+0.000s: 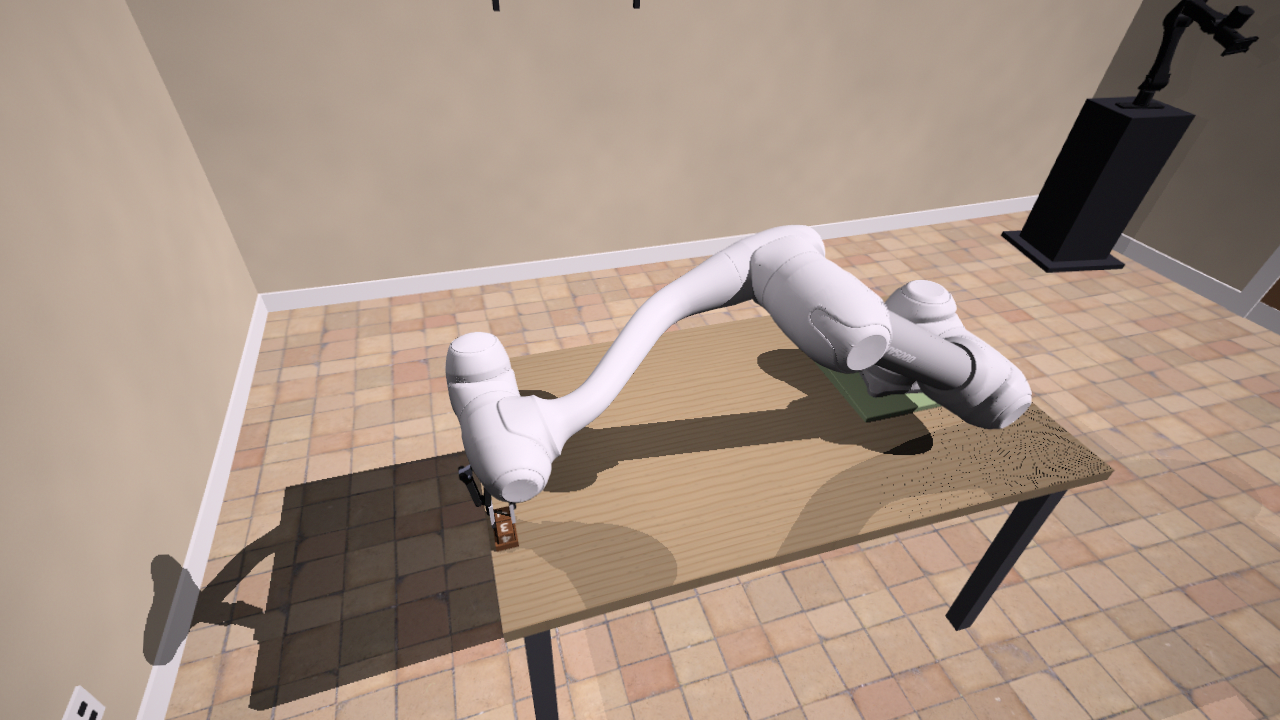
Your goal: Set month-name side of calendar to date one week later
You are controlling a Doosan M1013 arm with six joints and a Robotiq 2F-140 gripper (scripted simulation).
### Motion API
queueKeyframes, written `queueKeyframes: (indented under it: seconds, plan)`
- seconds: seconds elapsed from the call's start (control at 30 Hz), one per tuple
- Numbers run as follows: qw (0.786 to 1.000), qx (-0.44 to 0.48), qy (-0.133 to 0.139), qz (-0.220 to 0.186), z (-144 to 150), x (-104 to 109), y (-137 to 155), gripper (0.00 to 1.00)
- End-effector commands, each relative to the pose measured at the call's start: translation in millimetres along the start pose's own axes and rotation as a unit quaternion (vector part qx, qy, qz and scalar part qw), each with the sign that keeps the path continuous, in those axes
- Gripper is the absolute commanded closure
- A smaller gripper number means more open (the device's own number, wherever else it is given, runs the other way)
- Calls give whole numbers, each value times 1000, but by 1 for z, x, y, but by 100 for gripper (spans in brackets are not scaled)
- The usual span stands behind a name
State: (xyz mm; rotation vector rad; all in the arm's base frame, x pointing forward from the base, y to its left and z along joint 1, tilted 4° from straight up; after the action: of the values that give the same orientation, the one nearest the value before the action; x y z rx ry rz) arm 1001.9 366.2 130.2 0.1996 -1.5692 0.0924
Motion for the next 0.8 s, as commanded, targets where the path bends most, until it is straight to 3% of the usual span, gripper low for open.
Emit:
queueKeyframes:
  seconds: [0.0, 0.53, 0.77]
  plan:
    - [1000, 0, 0, 0, 0, 0, 0, 75]
    - [1000, 0, 0, 0, 0, 1, 0, 75]
    - [1000, 0, 0, 0, 0, 17, 0, 75]
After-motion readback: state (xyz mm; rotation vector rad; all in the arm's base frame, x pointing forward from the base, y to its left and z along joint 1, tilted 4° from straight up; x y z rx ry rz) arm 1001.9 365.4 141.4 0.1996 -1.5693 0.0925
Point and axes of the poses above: the point where the finger pads meet when closed, its own x axis back along the fingers, its own z axis across the jaws, y = z × x, the point moved 8 cm from there along x, back along the fingers, and after that the axes turned 1 degree about x, right-handed, at the moved point
